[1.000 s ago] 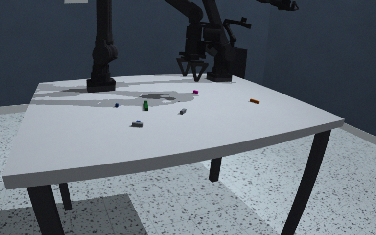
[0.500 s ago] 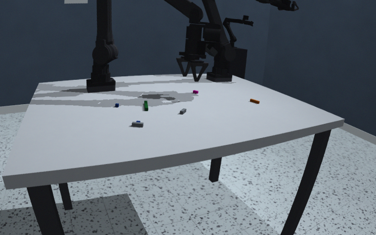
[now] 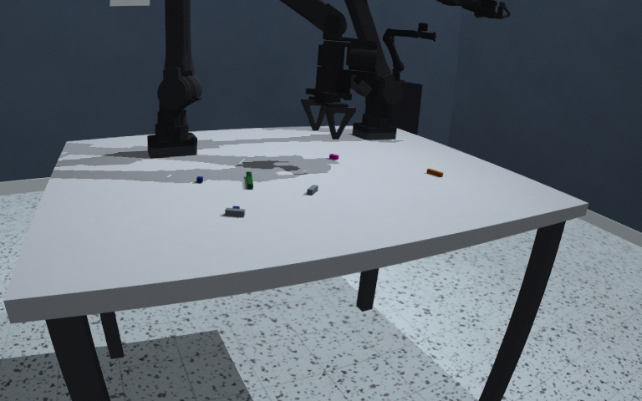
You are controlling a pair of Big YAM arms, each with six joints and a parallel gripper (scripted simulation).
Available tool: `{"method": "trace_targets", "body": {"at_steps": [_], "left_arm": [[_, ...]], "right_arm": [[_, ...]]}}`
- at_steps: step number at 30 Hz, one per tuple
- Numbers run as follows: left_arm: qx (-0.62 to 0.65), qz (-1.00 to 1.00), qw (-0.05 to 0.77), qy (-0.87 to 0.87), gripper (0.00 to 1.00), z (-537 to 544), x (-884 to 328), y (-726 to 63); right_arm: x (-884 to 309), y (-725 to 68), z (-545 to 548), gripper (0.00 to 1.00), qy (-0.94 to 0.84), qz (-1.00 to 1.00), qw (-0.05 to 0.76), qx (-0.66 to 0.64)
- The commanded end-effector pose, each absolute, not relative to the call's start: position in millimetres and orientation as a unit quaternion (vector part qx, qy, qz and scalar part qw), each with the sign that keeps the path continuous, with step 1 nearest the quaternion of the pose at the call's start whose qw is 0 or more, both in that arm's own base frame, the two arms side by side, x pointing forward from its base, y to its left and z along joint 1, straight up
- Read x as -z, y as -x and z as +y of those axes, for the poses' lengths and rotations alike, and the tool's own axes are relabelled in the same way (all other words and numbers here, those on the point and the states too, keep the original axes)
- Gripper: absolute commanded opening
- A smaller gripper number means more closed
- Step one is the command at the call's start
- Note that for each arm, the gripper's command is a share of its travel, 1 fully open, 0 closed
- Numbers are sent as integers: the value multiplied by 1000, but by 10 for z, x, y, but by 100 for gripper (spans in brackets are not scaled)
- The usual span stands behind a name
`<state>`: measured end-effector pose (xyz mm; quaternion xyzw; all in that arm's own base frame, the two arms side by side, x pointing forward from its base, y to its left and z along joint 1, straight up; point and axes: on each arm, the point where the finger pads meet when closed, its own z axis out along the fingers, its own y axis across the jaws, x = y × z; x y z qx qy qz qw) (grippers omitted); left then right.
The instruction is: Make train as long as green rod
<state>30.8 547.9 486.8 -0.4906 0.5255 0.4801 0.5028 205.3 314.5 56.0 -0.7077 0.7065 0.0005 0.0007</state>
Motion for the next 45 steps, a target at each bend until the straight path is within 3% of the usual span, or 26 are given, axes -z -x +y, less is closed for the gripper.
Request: {"method": "trace_targets", "body": {"at_steps": [1,11,23,45], "left_arm": [[-488,512,512,488,100,5443,-5005,-261],[-488,512,512,488,100,5443,-5005,-261],[-488,512,512,488,100,5443,-5005,-261],[-488,512,512,488,100,5443,-5005,-261]], "right_arm": [[-654,-2114,3260,100,711,703,13,-2],[-718,-2243,3563,100,709,706,14,-3],[-679,-2880,4923,100,709,706,15,-4],[-814,-2911,4830,100,707,707,23,-5]]}}
